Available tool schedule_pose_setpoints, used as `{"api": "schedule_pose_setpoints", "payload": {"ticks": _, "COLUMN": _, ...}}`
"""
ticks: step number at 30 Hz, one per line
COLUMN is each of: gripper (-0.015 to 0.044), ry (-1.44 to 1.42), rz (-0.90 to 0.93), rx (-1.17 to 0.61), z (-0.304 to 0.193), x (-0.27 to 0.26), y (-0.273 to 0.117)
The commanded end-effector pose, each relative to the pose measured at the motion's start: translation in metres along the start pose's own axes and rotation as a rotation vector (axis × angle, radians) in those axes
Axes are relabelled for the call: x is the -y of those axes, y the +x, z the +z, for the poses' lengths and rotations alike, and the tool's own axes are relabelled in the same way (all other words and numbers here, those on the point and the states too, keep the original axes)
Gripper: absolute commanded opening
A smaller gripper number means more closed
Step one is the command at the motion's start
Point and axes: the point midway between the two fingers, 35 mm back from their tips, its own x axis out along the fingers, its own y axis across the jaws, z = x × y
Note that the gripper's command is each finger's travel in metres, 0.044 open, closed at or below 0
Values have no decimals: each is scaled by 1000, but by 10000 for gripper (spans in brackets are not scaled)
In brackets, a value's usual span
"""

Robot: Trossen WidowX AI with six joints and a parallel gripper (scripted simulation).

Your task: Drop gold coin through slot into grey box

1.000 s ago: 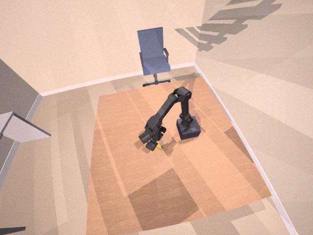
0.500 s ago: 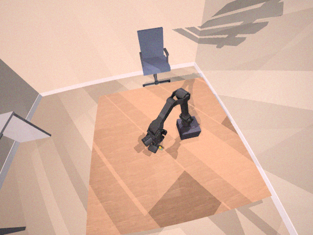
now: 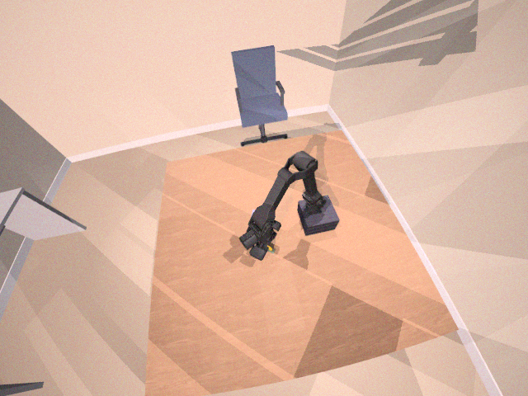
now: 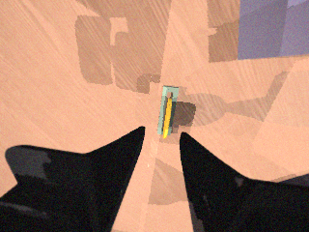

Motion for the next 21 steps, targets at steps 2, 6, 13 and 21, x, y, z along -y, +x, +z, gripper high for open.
{"api": "schedule_pose_setpoints", "payload": {"ticks": 2, "gripper": 161, "ry": -5, "rz": -15, "rx": -3, "z": -1, "x": 3, "y": 12}}
{"api": "schedule_pose_setpoints", "payload": {"ticks": 6, "gripper": 161, "ry": -5, "rz": -15, "rx": -3, "z": 0, "x": 3, "y": 19}}
{"api": "schedule_pose_setpoints", "payload": {"ticks": 13, "gripper": 161, "ry": -5, "rz": -15, "rx": -3, "z": 0, "x": 3, "y": 30}}
{"api": "schedule_pose_setpoints", "payload": {"ticks": 21, "gripper": 161, "ry": -5, "rz": -15, "rx": -3, "z": 0, "x": 4, "y": 42}}
